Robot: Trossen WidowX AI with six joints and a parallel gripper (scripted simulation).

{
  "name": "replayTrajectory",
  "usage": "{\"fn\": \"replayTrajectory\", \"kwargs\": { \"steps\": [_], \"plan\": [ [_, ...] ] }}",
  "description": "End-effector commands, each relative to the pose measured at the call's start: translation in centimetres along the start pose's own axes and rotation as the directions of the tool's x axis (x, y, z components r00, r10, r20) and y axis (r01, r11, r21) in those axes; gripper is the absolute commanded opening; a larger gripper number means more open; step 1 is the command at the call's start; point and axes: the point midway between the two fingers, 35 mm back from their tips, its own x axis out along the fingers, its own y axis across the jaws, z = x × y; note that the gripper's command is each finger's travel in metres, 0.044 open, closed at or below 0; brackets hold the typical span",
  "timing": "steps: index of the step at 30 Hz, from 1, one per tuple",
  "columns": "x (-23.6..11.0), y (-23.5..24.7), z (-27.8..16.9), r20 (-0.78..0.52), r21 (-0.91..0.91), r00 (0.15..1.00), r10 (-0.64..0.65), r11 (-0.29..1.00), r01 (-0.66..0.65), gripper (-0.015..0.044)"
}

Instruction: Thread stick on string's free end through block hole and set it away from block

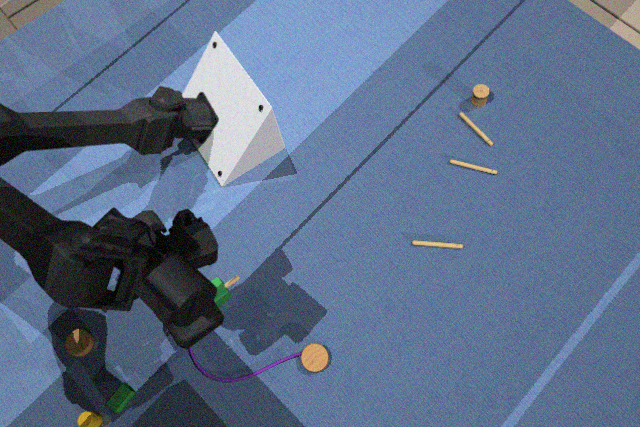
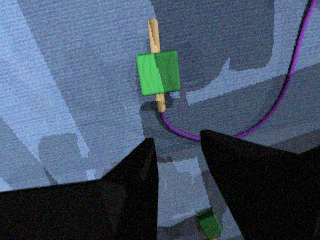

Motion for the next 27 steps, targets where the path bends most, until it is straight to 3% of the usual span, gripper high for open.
{"fn": "replayTrajectory", "kwargs": {
  "steps": [1,7,14,18,27],
  "plan": [
    [0.1,0.0,0.1,0.001,0.061,1.000,-0.001,0.998,0.001,0.0124],
    [0.0,-0.1,1.1,0.006,0.569,1.000,0.001,0.823,-0.004,0.0124],
    [0.0,-0.2,2.3,0.011,0.952,1.000,0.005,0.307,-0.012,0.0124],
    [0.0,-0.2,3.0,0.013,0.999,1.000,0.008,-0.049,-0.012,0.0124],
    [-0.1,-0.1,4.0,0.021,0.870,1.000,0.012,-0.493,-0.012,0.0124]
  ]
}}
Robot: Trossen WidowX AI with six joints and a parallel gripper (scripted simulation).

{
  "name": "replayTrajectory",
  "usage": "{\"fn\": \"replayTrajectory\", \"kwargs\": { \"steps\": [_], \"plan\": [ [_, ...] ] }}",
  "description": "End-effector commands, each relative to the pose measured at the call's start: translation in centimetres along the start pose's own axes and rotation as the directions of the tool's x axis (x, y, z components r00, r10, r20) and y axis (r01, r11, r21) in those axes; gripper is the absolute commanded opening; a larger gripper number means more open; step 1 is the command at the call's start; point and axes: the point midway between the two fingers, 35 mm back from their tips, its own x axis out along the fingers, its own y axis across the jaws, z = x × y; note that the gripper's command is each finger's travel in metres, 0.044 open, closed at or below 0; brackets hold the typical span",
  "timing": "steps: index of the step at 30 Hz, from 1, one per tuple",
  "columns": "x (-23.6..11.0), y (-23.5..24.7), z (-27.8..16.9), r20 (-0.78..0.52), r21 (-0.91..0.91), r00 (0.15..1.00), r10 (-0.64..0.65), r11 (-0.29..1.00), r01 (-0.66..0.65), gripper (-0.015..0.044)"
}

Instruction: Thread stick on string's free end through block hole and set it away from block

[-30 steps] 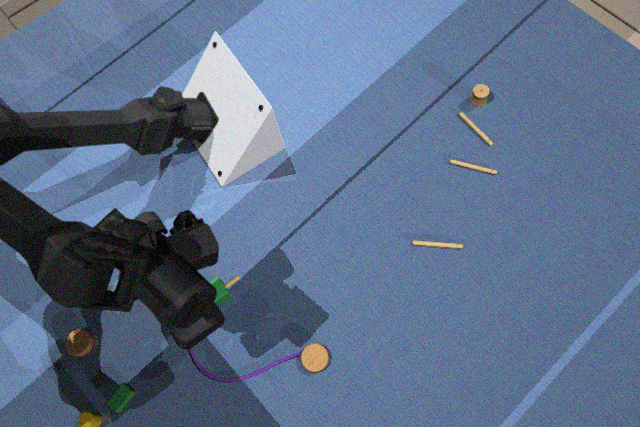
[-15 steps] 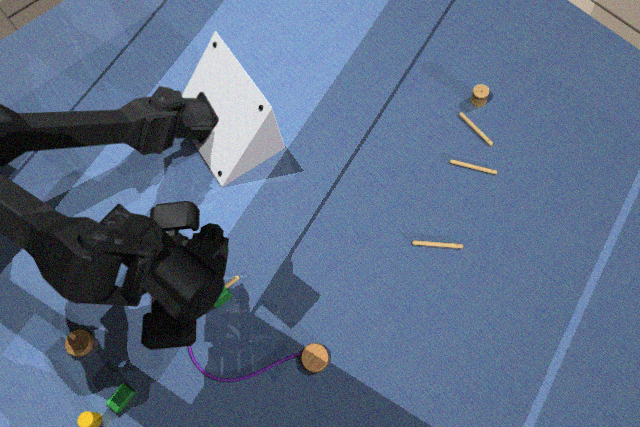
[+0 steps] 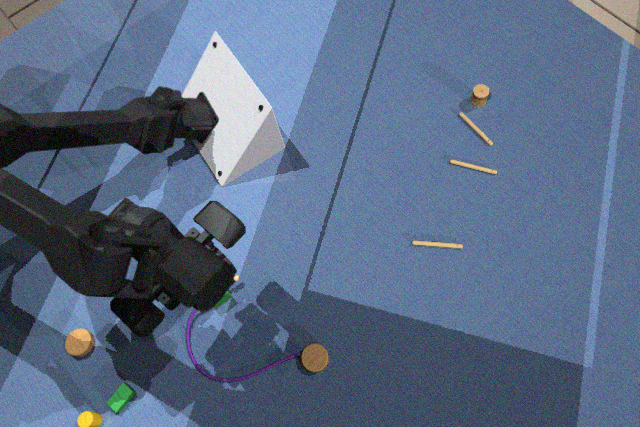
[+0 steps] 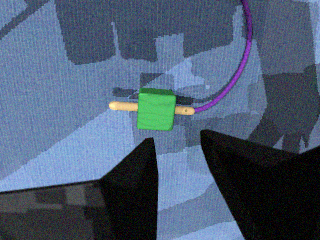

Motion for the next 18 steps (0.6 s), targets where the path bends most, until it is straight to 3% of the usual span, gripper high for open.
{"fn": "replayTrajectory", "kwargs": {
  "steps": [1,10,18],
  "plan": [
    [0.3,1.9,0.5,-0.015,0.709,1.000,0.020,0.705,-0.003,0.0124],
    [0.3,2.8,0.6,-0.018,0.951,1.000,0.019,0.310,0.011,0.0124],
    [0.3,3.4,0.7,-0.021,0.994,1.000,0.018,-0.104,0.022,0.0124]
  ]
}}
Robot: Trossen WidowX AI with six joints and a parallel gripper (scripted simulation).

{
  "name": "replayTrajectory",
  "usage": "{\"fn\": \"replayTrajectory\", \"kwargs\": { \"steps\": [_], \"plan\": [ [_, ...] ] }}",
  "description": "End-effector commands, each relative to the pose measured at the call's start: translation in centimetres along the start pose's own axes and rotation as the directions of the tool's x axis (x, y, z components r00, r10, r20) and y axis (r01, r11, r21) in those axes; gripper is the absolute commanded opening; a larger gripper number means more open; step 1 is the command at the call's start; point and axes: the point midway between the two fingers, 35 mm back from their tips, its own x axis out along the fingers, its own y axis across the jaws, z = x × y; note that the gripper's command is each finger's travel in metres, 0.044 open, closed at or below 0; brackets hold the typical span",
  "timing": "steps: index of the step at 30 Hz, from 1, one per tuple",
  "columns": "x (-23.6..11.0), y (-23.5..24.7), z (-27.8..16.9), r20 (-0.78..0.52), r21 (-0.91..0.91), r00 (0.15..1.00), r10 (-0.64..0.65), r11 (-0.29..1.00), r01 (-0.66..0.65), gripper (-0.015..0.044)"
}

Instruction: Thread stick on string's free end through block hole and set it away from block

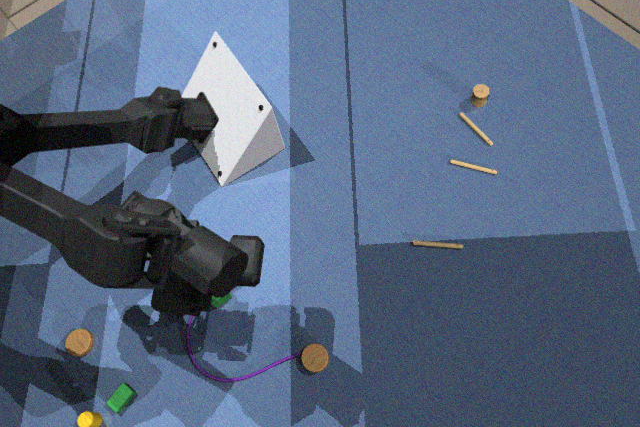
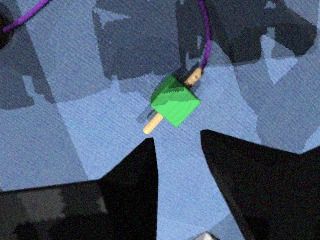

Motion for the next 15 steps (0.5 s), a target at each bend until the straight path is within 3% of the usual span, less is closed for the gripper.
{"fn": "replayTrajectory", "kwargs": {
  "steps": [1,4,15],
  "plan": [
    [0.43,1.42,-1.28,-0.021,0.710,1.000,-0.009,0.704,0.021,0.0124],
    [0.43,1.49,-1.36,-0.022,0.772,1.000,-0.009,0.635,0.022,0.0124],
    [0.43,1.49,-1.36,-0.022,0.772,1.000,-0.009,0.635,0.022,0.0124]
  ]
}}
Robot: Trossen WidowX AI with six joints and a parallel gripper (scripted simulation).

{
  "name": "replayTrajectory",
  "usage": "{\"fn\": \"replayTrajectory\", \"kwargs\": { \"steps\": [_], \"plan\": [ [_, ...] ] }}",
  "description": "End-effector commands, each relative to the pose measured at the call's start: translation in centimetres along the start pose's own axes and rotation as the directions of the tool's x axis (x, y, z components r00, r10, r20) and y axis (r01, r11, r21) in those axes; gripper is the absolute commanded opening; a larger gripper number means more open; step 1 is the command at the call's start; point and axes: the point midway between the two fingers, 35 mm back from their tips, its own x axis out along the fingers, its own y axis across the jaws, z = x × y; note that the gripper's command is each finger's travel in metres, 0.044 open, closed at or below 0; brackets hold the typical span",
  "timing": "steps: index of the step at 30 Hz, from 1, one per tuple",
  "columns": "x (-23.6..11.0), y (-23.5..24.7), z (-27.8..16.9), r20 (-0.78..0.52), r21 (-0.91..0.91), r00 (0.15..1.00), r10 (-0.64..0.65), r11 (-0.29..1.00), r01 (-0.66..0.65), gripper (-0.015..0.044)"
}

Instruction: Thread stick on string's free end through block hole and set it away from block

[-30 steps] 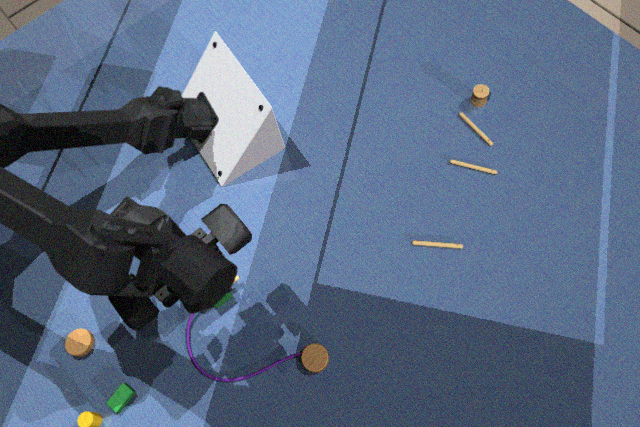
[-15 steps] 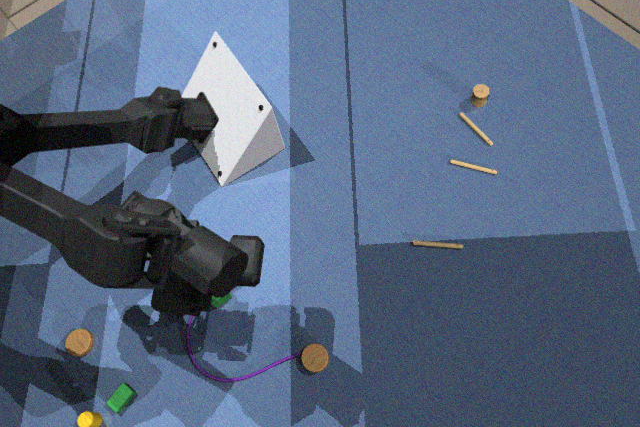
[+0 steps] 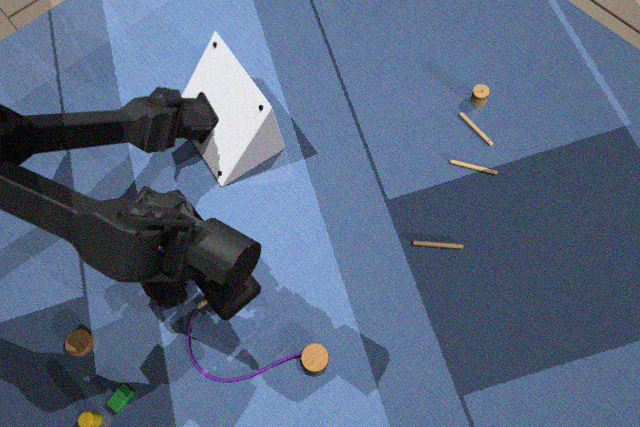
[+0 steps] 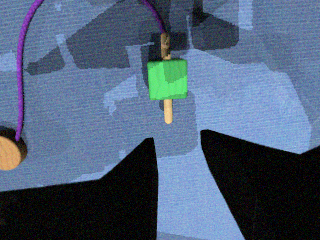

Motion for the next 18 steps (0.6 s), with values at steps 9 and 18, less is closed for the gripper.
{"fn": "replayTrajectory", "kwargs": {
  "steps": [9,18],
  "plan": [
    [0.4,0.1,-0.5,-0.004,0.111,1.000,-0.011,0.994,0.011,0.0124],
    [1.8,0.2,-0.6,-0.005,0.111,1.000,-0.010,0.994,0.011,0.0124]
  ]
}}
